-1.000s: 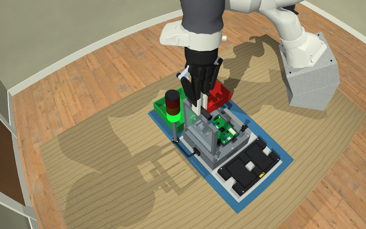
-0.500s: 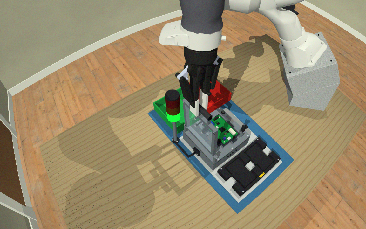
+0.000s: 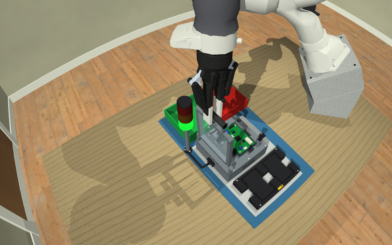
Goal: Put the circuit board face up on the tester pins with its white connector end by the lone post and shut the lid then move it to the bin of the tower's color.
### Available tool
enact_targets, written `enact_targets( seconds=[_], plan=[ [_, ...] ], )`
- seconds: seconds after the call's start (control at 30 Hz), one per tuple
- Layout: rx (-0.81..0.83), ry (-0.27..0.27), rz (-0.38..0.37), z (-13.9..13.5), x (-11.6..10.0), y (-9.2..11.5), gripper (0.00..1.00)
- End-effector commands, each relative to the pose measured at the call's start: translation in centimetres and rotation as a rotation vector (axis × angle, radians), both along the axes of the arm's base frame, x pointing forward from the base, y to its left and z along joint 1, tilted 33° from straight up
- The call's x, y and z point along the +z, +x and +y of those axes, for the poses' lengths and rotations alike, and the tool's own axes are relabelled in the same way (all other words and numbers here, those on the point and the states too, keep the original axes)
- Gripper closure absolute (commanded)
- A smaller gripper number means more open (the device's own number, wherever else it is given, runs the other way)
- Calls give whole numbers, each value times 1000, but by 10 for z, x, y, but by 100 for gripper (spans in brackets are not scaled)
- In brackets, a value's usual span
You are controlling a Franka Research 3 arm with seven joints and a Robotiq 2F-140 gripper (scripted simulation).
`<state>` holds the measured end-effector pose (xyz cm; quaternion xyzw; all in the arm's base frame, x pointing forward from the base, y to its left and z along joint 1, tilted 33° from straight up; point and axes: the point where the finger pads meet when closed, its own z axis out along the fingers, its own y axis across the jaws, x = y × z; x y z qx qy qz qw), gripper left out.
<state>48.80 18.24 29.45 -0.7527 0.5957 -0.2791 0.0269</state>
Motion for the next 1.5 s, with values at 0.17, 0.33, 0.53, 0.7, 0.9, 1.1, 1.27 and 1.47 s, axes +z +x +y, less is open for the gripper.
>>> enact_targets(
  seconds=[0.17,0.33,0.53,0.7,0.9,1.1,1.27,1.47],
  plan=[
    [5,-1,-2,0,0,2,84],
    [5,-1,-2,0,0,2,84],
    [5,-1,-2,0,0,2,84],
    [5,-1,-2,0,0,1,84],
    [5,-1,-2,-1,-1,1,84],
    [5,-1,-2,-1,-3,0,84],
    [5,-1,-2,-2,-3,0,84],
    [5,-1,-2,-2,-3,0,84]
  ],
)
